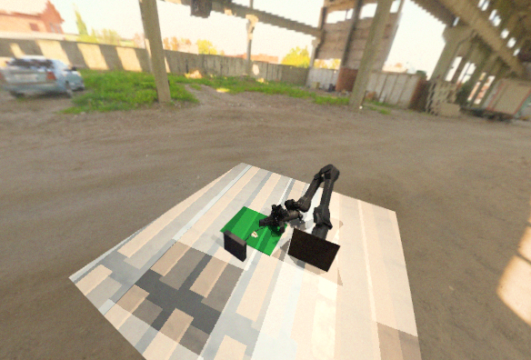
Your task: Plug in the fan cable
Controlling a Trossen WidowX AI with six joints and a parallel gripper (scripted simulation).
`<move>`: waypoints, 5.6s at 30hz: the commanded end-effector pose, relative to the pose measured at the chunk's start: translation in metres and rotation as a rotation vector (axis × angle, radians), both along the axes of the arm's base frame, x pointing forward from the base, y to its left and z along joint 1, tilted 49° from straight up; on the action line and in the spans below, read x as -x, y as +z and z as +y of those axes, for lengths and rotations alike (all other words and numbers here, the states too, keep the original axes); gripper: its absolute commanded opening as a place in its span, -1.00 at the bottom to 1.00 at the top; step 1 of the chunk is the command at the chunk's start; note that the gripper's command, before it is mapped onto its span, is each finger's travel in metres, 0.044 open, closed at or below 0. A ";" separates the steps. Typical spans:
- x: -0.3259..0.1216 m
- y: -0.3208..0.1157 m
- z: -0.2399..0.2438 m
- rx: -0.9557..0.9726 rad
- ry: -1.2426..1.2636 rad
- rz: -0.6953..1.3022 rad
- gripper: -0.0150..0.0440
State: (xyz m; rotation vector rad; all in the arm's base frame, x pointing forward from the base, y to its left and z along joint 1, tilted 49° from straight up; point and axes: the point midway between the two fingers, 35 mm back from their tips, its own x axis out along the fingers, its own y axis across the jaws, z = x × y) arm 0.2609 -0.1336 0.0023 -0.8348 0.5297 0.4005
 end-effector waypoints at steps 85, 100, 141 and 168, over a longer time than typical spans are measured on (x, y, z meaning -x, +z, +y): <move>0.010 0.011 -0.004 0.003 0.003 0.004 -0.02; 0.039 0.047 0.000 0.006 0.004 0.008 -0.02; 0.065 0.049 0.038 -0.208 -0.155 0.478 1.00; 0.072 0.038 0.052 -0.109 -0.423 0.910 1.00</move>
